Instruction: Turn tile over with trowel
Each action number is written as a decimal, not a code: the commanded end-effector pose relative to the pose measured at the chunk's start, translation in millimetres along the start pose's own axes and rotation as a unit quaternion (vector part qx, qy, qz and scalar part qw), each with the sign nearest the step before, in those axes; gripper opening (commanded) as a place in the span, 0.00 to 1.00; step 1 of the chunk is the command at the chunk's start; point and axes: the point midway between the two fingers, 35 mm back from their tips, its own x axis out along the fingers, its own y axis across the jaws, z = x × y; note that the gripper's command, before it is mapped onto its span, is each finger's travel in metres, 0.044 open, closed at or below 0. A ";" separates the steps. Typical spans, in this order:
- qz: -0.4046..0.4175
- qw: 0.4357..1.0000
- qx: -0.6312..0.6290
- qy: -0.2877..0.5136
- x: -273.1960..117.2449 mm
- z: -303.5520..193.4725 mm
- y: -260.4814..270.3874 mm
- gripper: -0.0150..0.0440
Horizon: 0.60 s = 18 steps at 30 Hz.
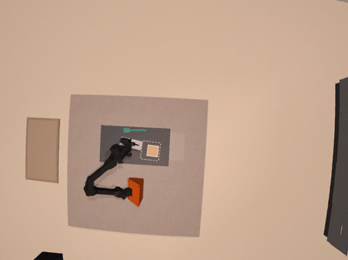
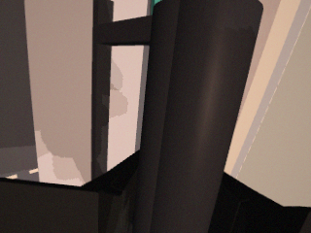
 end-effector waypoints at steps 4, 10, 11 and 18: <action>-0.018 1.000 0.001 0.001 -16.9 35.9 8.9 0.25; -0.028 1.000 0.005 -0.002 -29.5 65.4 25.0 0.25; -0.030 1.000 0.005 -0.003 -31.7 70.0 27.9 0.25; -0.042 0.999 0.012 -0.011 -47.5 98.7 49.5 0.25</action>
